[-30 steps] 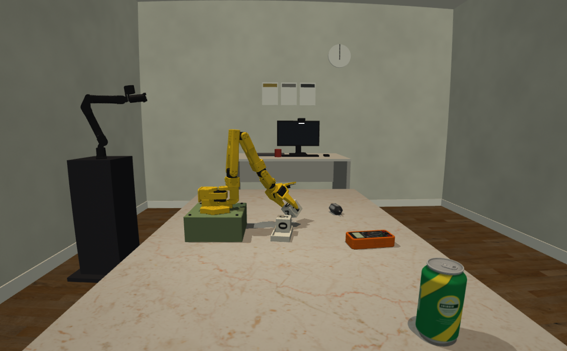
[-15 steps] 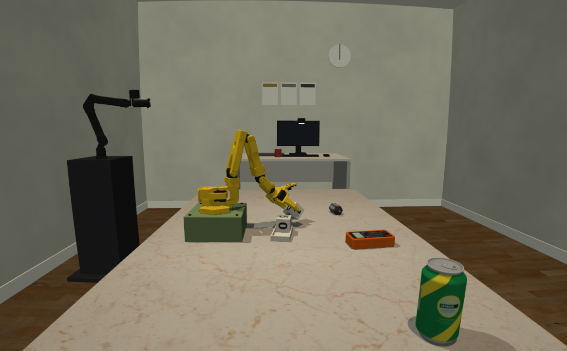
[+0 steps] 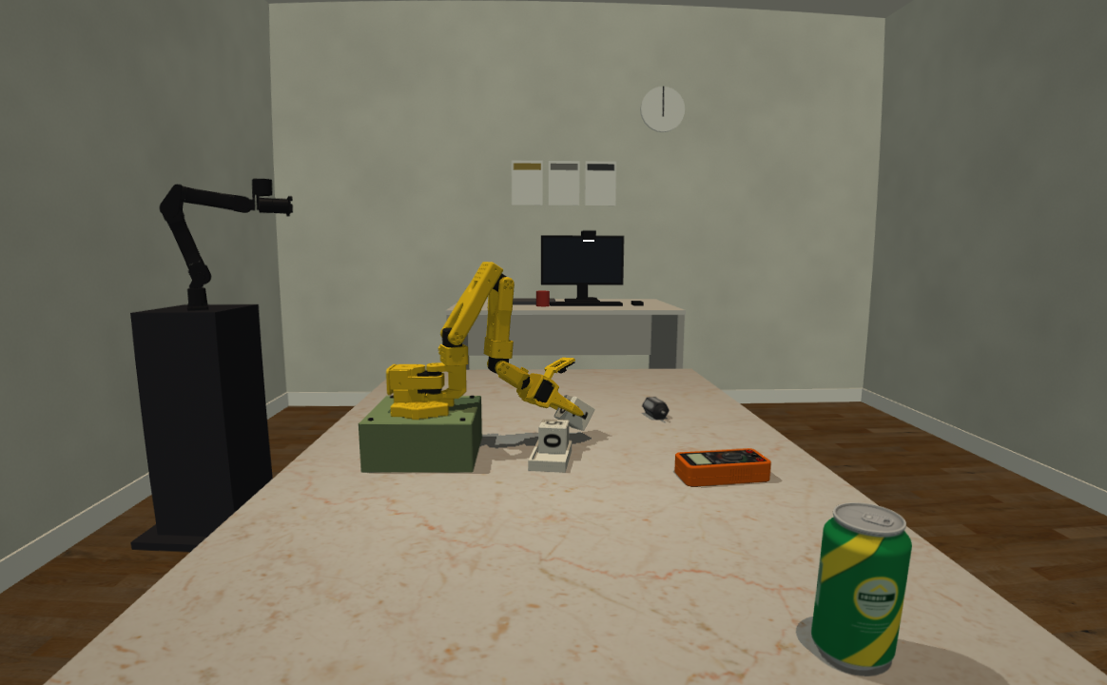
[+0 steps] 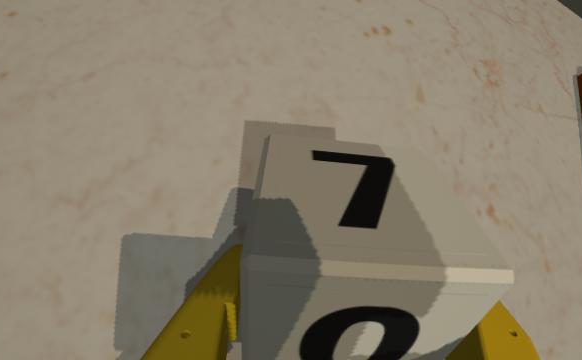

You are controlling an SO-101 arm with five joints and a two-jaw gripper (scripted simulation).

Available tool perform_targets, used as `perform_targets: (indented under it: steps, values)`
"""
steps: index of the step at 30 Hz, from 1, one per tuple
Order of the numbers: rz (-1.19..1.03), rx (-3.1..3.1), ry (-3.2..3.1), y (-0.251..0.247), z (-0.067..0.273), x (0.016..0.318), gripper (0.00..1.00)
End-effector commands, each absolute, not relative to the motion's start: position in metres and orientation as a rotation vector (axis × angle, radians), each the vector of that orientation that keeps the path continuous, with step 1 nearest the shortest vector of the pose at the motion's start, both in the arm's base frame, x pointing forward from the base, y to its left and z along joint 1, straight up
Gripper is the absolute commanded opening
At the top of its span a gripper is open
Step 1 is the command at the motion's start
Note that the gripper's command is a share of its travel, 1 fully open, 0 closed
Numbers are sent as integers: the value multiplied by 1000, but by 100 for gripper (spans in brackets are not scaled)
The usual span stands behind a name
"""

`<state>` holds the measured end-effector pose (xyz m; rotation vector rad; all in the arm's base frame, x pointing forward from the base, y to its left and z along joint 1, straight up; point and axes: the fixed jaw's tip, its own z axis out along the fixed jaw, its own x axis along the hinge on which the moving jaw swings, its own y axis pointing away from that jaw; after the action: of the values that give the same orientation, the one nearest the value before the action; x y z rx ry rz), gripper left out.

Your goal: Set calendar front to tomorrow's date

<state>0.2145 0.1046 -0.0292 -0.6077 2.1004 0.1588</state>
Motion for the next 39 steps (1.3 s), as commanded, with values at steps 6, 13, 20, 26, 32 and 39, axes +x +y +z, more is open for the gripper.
perform_targets:
  steps: [6,13,20,26,32,39]
  values:
    - [248,-473,1974,106,-21,212,0]
    - [276,-432,1941,105,-18,210,0]
    - [292,-409,1922,105,-16,208,0]
    - [293,-408,1921,105,-16,208,0]
    - [307,-389,1926,104,-15,207,0]
    - [307,-389,1926,104,-15,207,0]
